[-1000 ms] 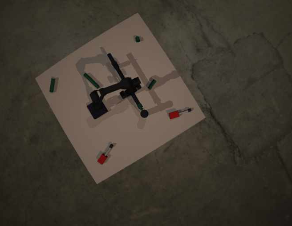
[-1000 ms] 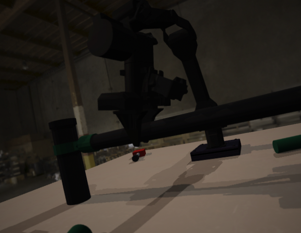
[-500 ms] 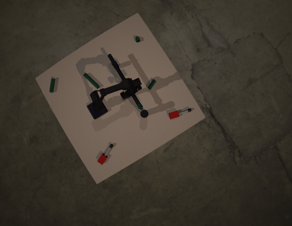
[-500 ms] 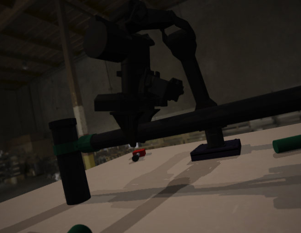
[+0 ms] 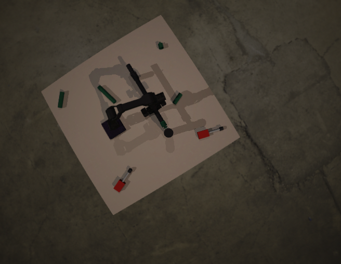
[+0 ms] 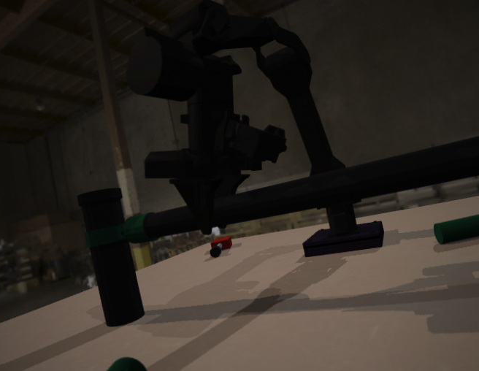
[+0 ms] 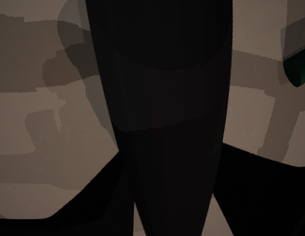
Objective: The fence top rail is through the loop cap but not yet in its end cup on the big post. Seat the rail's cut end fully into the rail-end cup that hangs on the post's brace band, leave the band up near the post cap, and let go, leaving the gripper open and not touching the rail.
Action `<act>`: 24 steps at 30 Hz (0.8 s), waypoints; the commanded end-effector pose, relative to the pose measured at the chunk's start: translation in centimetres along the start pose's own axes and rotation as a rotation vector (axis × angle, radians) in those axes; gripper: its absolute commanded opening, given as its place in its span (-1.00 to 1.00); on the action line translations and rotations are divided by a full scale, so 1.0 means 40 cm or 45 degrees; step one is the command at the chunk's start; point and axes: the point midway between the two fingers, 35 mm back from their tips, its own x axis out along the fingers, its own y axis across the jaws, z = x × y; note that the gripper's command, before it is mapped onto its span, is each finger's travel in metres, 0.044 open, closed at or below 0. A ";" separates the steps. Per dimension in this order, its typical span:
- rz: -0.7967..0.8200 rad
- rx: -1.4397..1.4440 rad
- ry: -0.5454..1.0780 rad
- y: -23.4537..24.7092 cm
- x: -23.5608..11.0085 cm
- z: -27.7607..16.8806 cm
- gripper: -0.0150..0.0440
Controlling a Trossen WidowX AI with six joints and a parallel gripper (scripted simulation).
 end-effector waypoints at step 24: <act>0.000 -0.001 0.000 0.000 0.001 -0.013 -0.14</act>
